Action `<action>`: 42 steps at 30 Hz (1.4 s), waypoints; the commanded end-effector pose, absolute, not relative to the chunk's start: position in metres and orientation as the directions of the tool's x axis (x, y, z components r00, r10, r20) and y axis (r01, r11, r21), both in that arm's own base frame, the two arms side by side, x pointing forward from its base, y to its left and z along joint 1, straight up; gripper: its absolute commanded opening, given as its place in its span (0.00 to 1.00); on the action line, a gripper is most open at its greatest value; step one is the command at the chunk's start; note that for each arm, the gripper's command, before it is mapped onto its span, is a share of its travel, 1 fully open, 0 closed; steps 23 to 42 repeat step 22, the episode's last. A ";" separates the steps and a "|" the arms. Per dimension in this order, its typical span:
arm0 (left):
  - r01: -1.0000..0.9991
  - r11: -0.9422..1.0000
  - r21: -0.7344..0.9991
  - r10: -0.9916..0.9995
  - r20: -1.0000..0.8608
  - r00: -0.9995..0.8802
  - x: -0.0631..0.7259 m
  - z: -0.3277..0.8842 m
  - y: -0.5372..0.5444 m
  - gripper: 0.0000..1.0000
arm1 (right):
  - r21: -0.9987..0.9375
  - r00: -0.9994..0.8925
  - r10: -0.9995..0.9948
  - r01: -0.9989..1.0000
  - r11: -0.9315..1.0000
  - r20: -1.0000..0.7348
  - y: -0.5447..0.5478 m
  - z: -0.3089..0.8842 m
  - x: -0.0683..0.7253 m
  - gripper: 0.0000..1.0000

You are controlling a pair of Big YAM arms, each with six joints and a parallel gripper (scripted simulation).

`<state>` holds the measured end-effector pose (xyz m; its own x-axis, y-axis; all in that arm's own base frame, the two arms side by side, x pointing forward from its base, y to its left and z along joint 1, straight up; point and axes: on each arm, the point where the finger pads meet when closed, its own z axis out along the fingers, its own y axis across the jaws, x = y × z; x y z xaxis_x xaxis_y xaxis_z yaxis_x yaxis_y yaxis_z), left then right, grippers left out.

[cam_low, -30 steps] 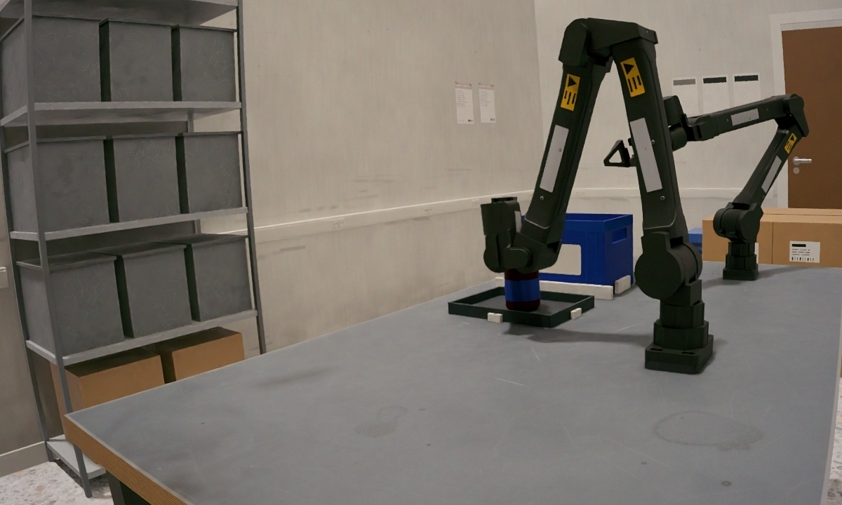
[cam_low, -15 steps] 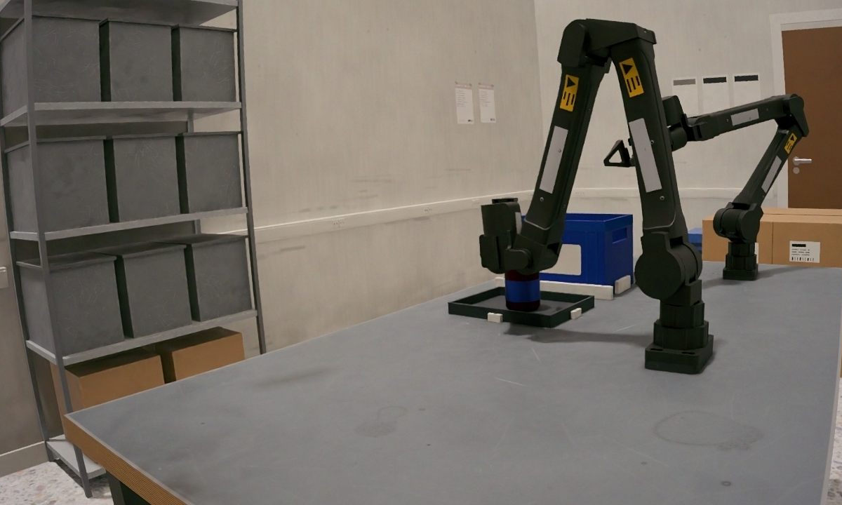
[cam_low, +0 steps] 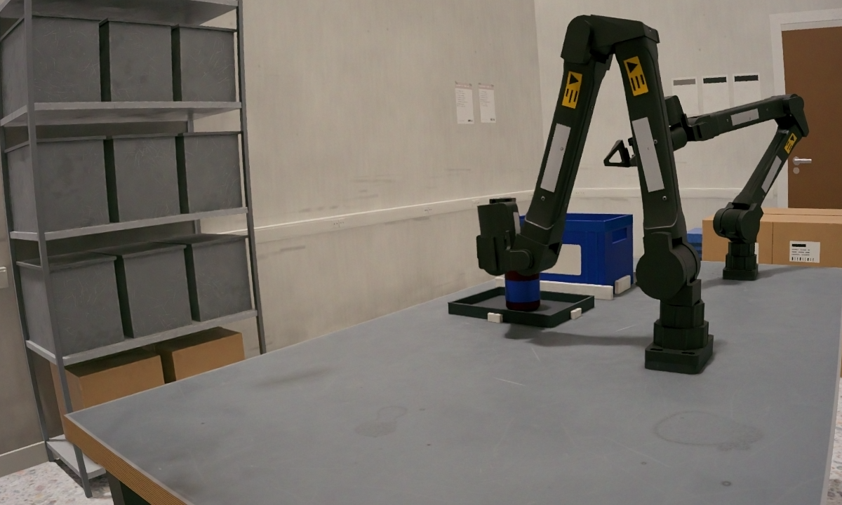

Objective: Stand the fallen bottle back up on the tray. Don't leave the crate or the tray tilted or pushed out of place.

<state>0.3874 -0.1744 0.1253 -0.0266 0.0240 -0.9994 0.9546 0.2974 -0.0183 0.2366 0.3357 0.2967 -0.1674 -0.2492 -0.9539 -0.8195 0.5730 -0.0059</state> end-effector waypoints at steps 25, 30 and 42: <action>0.953 0.303 0.000 0.023 -1.000 -0.007 0.378 0.130 -0.133 1.00 | 0.000 -0.156 -0.220 -0.816 0.578 -0.963 0.337 0.308 0.239 1.00; 0.953 0.303 0.000 0.023 -1.000 -0.007 0.378 0.130 -0.133 1.00 | 0.000 -0.156 -0.220 -0.816 0.578 -0.963 0.337 0.308 0.239 1.00; 0.953 0.303 0.000 0.023 -1.000 -0.007 0.378 0.130 -0.133 1.00 | 0.000 -0.156 -0.220 -0.816 0.578 -0.963 0.337 0.308 0.239 1.00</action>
